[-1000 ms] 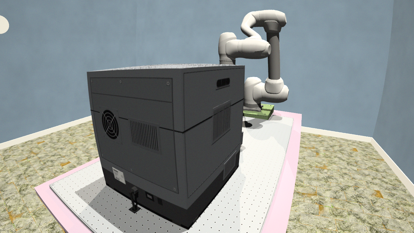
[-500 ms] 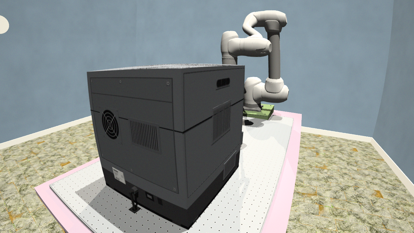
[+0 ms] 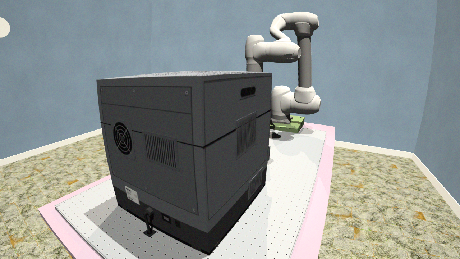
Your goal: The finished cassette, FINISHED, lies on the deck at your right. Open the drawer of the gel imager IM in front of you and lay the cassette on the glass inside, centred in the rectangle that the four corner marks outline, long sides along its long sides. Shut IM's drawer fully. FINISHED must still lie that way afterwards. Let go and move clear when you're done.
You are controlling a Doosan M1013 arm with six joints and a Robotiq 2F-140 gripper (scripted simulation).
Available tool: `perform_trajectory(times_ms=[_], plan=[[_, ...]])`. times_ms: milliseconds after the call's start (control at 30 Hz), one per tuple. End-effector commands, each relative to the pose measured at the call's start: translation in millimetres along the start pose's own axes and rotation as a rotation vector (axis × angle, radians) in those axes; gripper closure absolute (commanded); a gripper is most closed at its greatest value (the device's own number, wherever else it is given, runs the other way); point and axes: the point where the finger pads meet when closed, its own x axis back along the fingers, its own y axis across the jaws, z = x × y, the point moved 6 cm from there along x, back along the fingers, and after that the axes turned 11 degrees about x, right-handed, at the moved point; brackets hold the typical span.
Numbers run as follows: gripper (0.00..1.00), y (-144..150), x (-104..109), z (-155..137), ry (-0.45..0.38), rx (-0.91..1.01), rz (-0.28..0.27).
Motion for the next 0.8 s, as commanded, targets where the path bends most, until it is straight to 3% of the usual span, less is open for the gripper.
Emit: perform_trajectory(times_ms=[0,600,767], plan=[[0.32,14,-5,3,0.000,-0.044,0.000],[0.32,88,-34,13,-0.001,-0.150,0.000],[0.32,111,-43,13,0.000,-0.257,0.000]])
